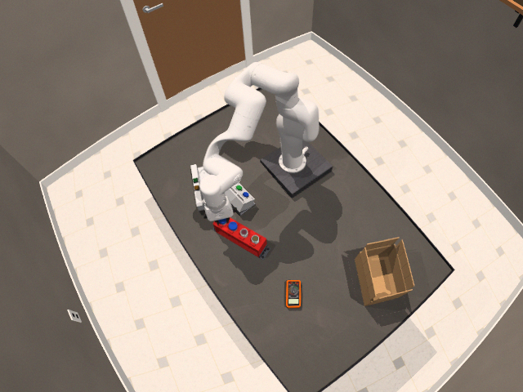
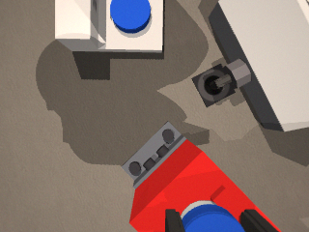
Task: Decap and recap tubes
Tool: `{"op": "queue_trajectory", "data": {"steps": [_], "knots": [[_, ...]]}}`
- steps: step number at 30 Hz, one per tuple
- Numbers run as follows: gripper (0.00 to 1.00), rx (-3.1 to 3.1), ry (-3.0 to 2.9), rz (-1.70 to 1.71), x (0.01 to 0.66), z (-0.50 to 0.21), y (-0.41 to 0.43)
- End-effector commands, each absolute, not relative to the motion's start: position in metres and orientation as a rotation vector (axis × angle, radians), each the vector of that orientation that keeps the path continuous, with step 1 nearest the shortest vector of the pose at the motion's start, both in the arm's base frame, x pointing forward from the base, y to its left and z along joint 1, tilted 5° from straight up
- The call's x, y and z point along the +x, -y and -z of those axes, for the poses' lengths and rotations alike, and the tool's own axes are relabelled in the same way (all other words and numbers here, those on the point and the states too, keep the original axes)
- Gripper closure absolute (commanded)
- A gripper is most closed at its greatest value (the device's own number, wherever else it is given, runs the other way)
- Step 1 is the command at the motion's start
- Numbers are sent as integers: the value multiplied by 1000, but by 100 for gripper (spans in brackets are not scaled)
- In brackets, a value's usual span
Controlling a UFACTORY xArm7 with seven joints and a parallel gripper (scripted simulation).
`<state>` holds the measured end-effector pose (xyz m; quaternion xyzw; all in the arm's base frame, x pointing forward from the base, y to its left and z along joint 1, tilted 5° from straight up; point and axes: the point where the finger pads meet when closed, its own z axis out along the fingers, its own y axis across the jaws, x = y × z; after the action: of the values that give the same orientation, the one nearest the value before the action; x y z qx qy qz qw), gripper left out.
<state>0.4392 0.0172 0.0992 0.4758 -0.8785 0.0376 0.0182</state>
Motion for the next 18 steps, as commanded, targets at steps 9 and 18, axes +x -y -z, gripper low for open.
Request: {"op": "queue_trajectory", "data": {"steps": [9,18], "knots": [[100,1543,2694,-121,441,-101,-17],[100,1980,2374,-109,441,-101,-17]]}}
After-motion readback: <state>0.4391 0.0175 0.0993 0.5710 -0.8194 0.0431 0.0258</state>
